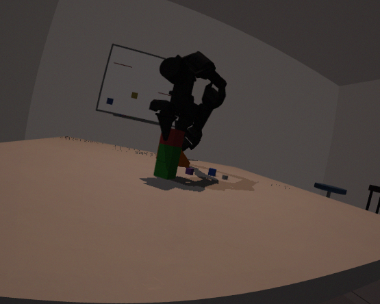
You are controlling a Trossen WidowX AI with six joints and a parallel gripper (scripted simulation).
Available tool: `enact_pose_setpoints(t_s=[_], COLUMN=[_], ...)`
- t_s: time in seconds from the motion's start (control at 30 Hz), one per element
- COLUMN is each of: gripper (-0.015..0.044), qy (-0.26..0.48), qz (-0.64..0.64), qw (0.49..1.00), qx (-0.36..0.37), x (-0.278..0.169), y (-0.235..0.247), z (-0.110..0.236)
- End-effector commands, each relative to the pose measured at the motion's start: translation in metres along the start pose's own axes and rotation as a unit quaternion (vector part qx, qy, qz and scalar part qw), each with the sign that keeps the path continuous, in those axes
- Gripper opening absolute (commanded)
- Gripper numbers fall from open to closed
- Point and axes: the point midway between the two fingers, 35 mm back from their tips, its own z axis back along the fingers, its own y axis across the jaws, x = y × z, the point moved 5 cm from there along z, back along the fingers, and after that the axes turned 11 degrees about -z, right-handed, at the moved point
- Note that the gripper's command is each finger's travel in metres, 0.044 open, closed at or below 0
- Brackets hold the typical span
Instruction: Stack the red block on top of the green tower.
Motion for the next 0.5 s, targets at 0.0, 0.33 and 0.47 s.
enact_pose_setpoints(t_s=[0.0,0.33,0.47], gripper=[0.0394,0.044,0.044], qy=[0.0,0.0,0.0], qz=[0.001,0.001,0.001], qw=[1.0,1.0,1.0], qx=[0.0,0.0,0.0], x=[-0.0001,-0.0001,-0.0001], y=[-0.0002,-0.0002,-0.0002], z=[-0.0004,-0.0004,-0.0004])
